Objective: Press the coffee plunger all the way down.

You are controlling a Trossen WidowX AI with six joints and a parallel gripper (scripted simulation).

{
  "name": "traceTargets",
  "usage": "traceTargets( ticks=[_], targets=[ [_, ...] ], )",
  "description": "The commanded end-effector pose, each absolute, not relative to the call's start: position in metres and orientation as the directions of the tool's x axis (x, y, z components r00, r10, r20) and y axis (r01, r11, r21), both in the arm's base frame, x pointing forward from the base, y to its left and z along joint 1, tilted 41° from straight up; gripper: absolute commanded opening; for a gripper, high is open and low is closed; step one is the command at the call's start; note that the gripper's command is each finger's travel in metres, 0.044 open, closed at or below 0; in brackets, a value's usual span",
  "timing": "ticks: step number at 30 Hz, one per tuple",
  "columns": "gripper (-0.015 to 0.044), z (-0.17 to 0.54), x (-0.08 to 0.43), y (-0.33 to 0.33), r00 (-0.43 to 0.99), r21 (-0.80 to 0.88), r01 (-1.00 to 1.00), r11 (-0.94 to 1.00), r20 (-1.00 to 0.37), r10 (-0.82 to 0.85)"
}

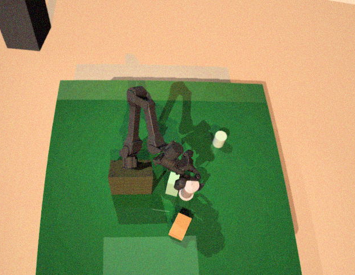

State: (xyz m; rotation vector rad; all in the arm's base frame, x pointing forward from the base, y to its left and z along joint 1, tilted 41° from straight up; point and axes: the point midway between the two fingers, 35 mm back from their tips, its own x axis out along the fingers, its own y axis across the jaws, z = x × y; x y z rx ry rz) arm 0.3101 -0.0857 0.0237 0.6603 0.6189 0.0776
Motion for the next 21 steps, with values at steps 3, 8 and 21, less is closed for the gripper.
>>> traceTargets(
  ticks=[3,8,21],
  targets=[
    [0.0116,-0.004,0.298,-0.064,0.777,0.617,0.150,0.772,-0.557,0.294],
    [0.0116,-0.011,0.299,-0.059,0.777,0.618,0.150,0.772,-0.556,0.294],
    [0.0116,-0.026,0.302,-0.045,0.780,0.620,0.150,0.770,-0.553,0.294]
  ],
)
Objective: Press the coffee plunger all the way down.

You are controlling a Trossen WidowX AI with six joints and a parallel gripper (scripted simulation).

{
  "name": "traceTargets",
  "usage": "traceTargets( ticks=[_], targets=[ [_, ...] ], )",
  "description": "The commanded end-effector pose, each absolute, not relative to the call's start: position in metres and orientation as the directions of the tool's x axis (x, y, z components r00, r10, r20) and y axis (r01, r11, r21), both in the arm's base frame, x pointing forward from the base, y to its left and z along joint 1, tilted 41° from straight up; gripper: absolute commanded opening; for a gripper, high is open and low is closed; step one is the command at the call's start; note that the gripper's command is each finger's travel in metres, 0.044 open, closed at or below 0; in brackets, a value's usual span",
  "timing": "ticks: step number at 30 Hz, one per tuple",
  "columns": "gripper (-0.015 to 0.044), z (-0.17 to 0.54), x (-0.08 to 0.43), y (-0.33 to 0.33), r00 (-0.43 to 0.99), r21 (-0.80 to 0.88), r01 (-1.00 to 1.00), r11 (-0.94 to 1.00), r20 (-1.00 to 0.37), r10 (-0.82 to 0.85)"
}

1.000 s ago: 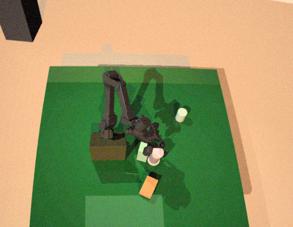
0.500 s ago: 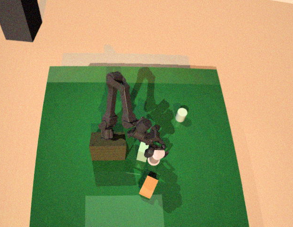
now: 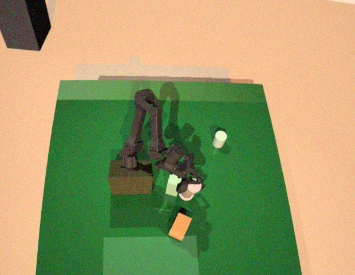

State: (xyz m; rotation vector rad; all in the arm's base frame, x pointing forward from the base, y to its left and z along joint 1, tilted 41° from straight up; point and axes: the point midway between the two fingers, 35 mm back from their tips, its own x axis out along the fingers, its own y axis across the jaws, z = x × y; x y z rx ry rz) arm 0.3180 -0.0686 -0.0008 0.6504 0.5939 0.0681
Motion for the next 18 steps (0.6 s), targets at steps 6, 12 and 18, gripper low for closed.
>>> traceTargets(
  ticks=[6,12,18],
  targets=[
    [0.0116,-0.032,0.307,-0.040,0.781,0.622,0.149,0.769,-0.551,0.294],
    [0.0116,-0.035,0.313,-0.039,0.782,0.623,0.148,0.768,-0.549,0.295],
    [0.0116,-0.036,0.318,-0.040,0.782,0.623,0.147,0.768,-0.549,0.295]
  ],
)
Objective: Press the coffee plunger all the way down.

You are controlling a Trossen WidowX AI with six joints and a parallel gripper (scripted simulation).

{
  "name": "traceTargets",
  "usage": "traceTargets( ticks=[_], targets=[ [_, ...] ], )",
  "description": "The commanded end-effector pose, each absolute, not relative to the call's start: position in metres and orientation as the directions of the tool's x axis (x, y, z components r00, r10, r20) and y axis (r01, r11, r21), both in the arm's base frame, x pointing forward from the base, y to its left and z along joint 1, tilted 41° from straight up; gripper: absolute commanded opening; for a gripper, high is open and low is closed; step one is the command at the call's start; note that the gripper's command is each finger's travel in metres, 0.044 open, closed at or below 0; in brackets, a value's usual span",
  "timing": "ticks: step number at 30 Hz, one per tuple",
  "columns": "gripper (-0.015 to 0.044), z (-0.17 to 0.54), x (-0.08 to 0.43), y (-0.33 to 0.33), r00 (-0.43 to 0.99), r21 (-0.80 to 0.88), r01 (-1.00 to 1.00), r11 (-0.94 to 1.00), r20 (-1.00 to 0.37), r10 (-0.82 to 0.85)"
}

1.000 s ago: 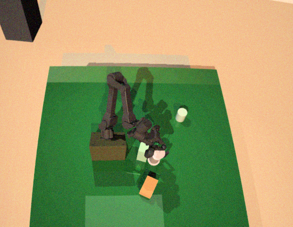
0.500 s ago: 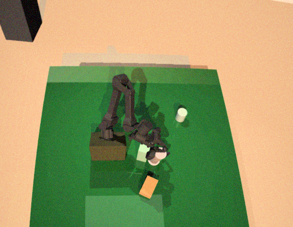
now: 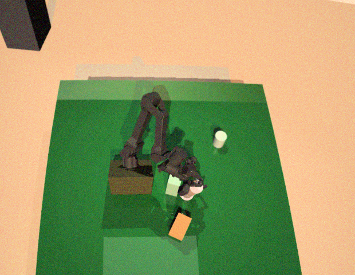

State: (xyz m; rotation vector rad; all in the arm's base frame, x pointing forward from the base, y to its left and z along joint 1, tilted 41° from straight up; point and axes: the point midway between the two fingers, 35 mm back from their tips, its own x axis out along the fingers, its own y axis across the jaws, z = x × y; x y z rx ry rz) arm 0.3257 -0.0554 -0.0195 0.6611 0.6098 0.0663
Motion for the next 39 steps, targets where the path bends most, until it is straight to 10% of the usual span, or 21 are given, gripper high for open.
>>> traceTargets(
  ticks=[1,39],
  targets=[
    [0.0116,-0.036,0.318,-0.040,0.782,0.623,0.147,0.768,-0.549,0.295],
    [0.0116,-0.038,0.329,-0.044,0.783,0.623,0.146,0.768,-0.548,0.295]
  ],
)
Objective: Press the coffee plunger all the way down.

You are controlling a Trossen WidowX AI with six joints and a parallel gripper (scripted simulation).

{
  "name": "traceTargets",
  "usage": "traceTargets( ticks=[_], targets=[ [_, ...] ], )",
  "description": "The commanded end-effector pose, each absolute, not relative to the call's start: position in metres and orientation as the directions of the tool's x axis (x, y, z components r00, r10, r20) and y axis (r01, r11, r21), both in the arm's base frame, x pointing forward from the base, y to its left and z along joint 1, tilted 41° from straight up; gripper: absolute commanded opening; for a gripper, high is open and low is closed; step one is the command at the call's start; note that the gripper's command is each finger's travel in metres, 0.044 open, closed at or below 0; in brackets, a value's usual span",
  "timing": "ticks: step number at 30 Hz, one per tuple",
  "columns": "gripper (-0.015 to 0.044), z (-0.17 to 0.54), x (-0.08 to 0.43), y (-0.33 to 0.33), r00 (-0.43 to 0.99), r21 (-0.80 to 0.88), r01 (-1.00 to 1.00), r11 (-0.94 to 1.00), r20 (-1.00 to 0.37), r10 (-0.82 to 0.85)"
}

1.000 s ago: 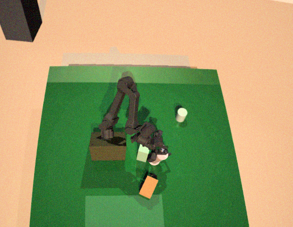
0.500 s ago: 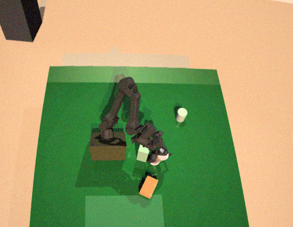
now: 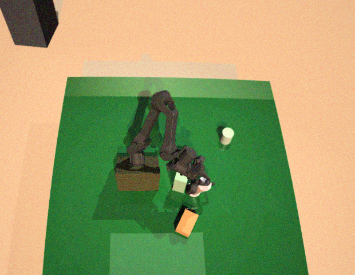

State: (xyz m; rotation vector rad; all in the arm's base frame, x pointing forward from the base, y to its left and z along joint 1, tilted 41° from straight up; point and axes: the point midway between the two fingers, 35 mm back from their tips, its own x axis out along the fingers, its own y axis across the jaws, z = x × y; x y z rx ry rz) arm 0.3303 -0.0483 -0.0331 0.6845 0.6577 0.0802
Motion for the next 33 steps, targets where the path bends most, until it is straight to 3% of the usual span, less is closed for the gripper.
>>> traceTargets(
  ticks=[1,33],
  targets=[
    [0.0116,-0.0382,0.3287,-0.0439,0.783,0.623,0.146,0.768,-0.548,0.295],
    [0.0116,-0.0363,0.3337,-0.0473,0.791,0.615,0.141,0.776,-0.542,0.286]
  ],
)
